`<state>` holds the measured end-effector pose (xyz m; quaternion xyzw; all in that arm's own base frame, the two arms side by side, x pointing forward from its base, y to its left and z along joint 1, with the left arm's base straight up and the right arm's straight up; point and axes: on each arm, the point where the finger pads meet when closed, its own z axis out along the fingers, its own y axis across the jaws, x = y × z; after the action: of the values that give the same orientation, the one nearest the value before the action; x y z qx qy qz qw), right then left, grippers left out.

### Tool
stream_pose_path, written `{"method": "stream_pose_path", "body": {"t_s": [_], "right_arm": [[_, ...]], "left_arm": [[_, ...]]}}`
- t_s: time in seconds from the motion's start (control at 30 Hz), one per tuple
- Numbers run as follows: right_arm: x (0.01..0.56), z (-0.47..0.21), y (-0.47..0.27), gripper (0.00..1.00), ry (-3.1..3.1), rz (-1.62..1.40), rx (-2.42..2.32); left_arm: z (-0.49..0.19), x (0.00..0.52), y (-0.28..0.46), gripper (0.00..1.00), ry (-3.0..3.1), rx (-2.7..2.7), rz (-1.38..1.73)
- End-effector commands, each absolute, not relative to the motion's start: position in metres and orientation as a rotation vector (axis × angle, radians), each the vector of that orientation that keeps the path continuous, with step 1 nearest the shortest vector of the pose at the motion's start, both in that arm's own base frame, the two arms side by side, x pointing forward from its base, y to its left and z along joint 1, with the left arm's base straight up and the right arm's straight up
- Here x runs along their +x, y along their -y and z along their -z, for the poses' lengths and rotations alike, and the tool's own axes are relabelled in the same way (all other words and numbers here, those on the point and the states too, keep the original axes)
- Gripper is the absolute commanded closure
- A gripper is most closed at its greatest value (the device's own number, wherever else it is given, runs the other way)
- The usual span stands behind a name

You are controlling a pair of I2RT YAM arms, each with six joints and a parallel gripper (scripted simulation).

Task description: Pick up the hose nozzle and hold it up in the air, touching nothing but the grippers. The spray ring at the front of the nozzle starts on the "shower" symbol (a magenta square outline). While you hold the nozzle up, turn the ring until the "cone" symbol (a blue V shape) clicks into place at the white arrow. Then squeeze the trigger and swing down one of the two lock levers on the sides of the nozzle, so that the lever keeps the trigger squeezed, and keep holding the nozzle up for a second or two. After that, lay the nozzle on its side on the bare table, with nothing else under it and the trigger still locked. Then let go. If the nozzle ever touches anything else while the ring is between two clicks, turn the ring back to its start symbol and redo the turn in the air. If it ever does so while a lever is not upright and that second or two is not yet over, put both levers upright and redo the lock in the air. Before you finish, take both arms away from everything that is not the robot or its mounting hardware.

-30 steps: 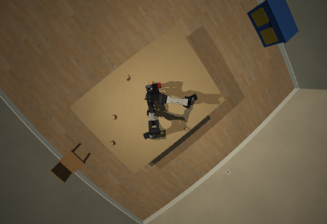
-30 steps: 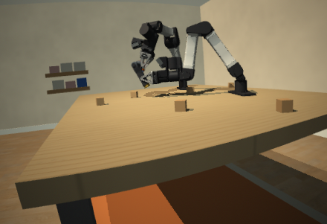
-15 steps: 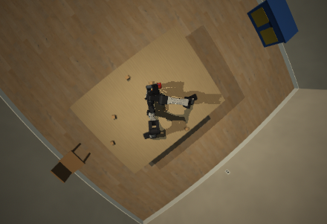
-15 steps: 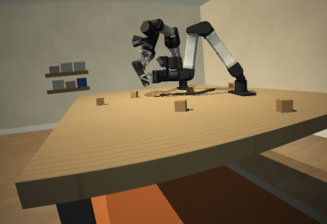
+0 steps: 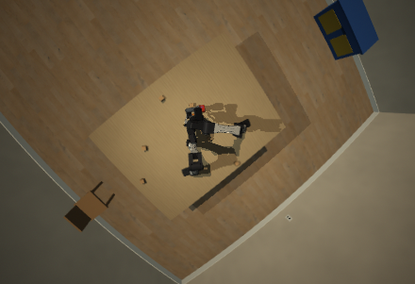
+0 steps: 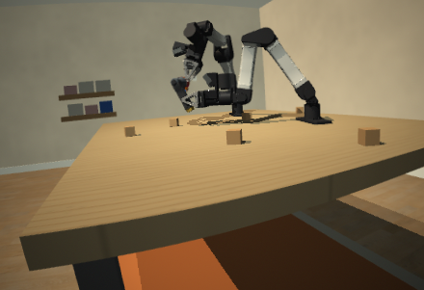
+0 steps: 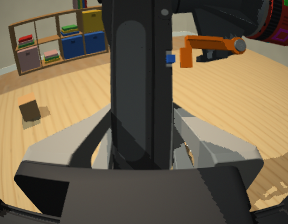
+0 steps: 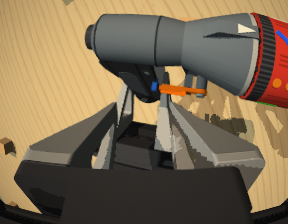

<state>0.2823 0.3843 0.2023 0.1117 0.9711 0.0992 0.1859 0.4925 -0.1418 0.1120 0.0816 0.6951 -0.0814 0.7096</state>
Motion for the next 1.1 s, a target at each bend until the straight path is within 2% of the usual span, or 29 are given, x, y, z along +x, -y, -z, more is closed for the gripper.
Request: {"method": "stream_pose_path", "body": {"t_s": [0.0,1.07], "right_arm": [[0.276,-0.209,-0.386,0.63,-2.733,-0.276,0.313],[0.261,-0.245,-0.382,0.63,-2.73,-0.29,0.313]], "left_arm": [[-0.172,0.495,0.147,0.64,-1.367,0.151,0.217],[-0.172,0.495,0.147,0.64,-1.367,0.151,0.217]]}}
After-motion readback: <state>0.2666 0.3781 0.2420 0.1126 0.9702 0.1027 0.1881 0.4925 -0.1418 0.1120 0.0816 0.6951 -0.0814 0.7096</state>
